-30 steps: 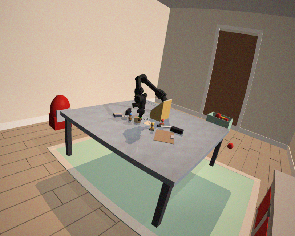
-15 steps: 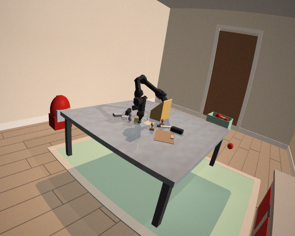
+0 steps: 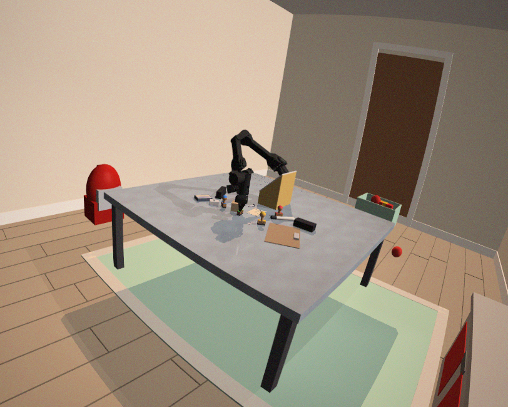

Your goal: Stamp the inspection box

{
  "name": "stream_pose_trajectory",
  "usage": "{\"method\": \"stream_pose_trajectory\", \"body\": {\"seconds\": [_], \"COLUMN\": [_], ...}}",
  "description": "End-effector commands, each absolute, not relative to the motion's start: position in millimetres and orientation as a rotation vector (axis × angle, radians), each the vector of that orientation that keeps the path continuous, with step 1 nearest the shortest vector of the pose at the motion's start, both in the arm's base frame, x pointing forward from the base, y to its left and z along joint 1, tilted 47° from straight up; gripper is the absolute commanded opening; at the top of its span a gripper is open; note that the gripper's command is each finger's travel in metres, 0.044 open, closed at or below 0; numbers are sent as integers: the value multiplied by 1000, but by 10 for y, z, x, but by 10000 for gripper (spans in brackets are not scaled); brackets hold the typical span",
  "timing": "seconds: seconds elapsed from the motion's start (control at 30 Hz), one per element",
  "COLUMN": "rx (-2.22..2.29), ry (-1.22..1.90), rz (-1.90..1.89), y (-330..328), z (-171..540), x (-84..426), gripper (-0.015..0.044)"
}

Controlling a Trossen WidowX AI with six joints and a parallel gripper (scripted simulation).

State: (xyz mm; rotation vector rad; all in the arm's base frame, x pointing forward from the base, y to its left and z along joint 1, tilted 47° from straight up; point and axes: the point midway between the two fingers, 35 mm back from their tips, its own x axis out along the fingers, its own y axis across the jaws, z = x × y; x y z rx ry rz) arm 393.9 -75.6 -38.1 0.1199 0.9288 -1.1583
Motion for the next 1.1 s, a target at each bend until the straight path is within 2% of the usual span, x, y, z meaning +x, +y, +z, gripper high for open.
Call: {"method": "stream_pose_trajectory", "body": {"seconds": [0.0,0.13,0.27,0.5,1.07], "rx": [120,120,121,112,111], "ry": [928,928,930,936,936], "rz": [-1157,-1157,-1155,-1151,-1151], "y": [-749,-749,-667,85,115], "z": [-377,-377,-314,385,417], "x": [3942,3942,3948,3831,3820], "gripper": [158,258,258,258,258]}}
